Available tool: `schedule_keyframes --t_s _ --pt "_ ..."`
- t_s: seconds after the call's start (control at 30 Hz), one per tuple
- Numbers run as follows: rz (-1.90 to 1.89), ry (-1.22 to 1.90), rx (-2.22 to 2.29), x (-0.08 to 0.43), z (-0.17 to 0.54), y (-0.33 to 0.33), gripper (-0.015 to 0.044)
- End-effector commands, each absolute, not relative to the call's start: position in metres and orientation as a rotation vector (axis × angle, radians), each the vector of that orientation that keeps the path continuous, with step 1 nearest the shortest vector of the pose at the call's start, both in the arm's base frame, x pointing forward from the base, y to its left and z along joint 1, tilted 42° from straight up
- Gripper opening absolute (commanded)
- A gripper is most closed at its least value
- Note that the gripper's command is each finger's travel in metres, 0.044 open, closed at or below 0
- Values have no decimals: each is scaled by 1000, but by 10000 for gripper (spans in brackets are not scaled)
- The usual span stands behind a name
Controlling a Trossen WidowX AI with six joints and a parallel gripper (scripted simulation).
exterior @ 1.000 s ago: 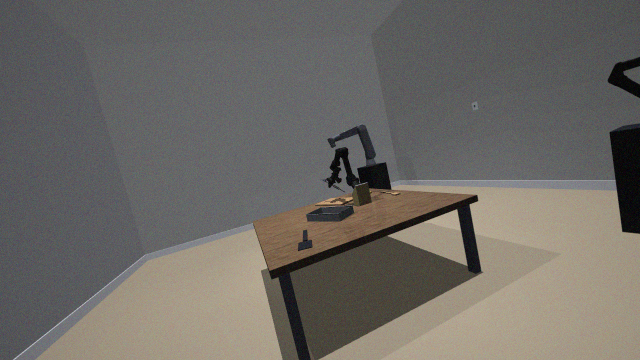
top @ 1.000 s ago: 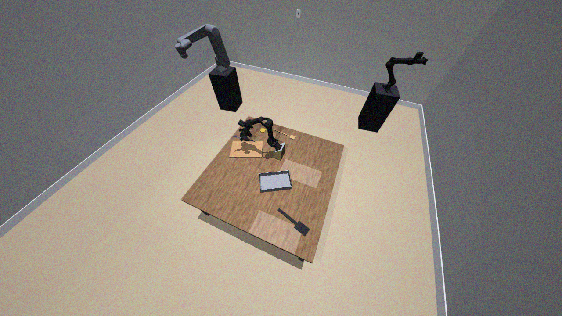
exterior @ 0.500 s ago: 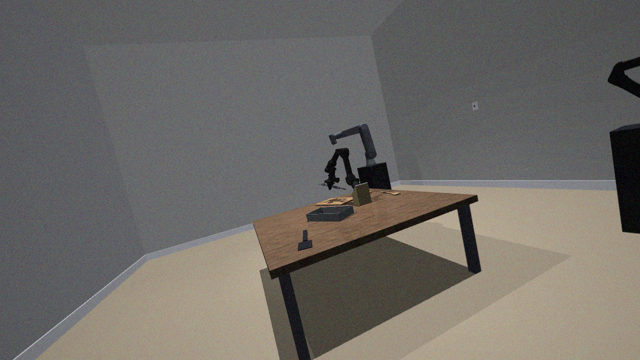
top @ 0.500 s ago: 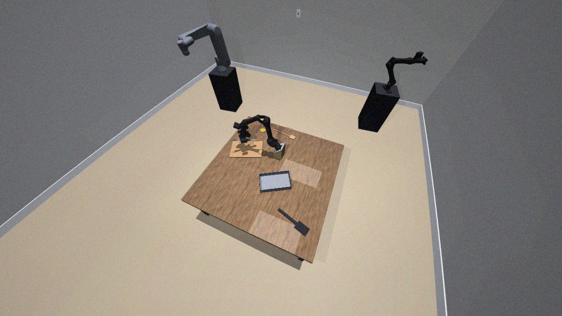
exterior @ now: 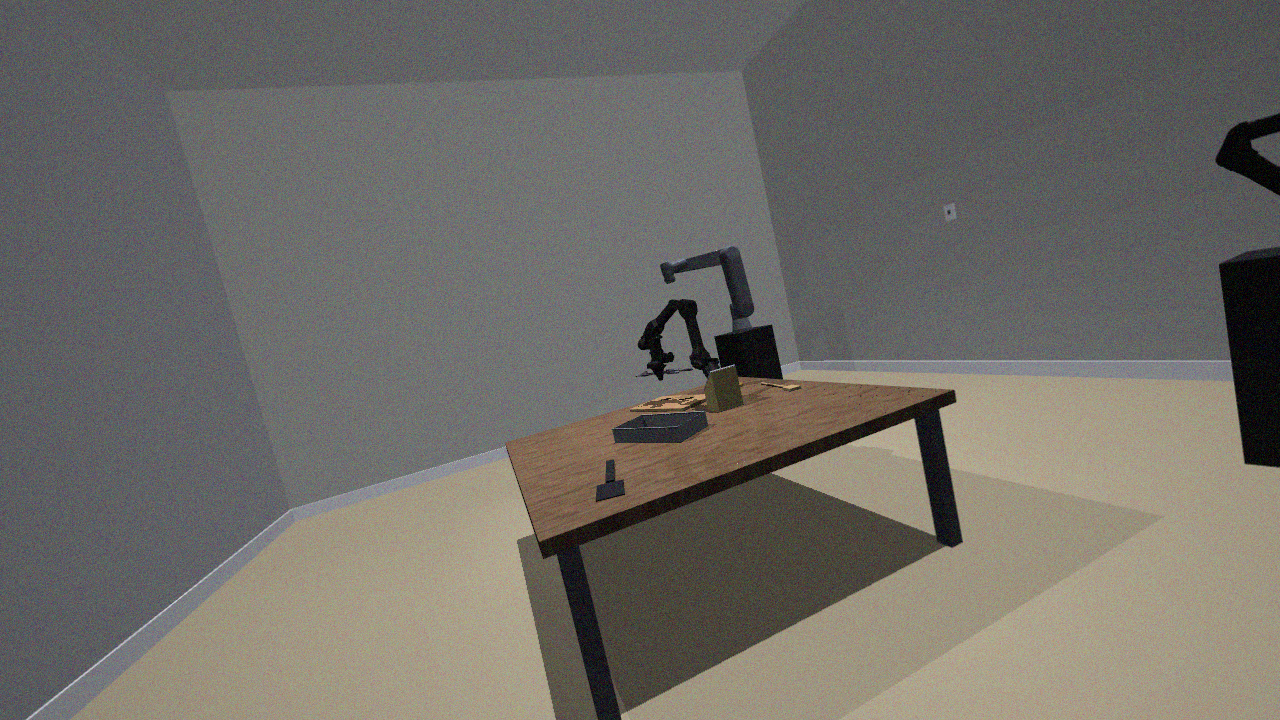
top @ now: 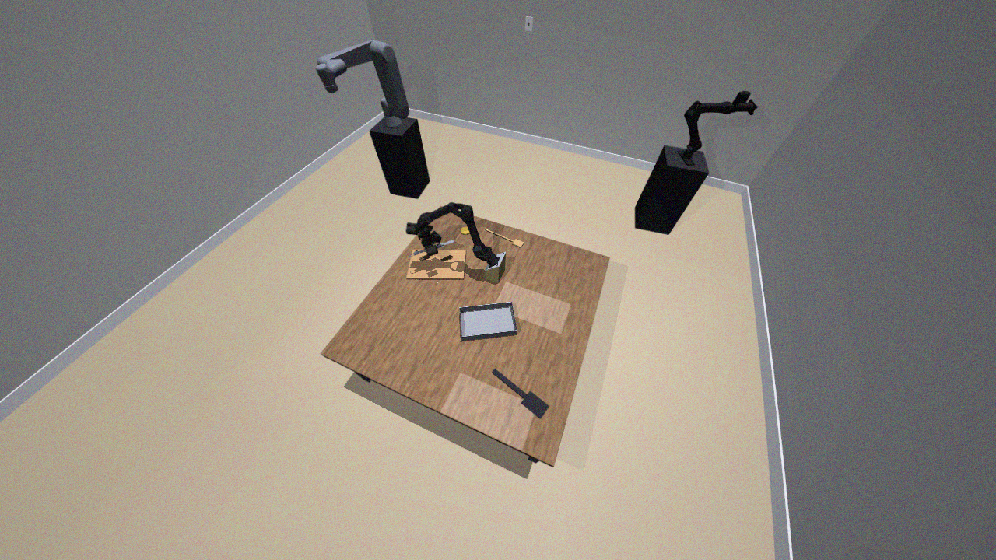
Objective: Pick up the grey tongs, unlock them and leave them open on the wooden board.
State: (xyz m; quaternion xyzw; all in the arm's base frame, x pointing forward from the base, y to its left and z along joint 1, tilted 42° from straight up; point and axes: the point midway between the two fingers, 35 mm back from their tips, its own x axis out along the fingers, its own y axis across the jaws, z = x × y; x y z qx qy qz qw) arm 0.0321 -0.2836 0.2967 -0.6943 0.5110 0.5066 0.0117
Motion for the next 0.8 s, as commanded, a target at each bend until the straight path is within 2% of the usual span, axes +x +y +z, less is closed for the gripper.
schedule_keyframes --t_s 0.0,0.77 --pt "1647 1603 -2114 32 300 -282 -150" --pt "1648 1603 -2114 32 287 -298 -150"
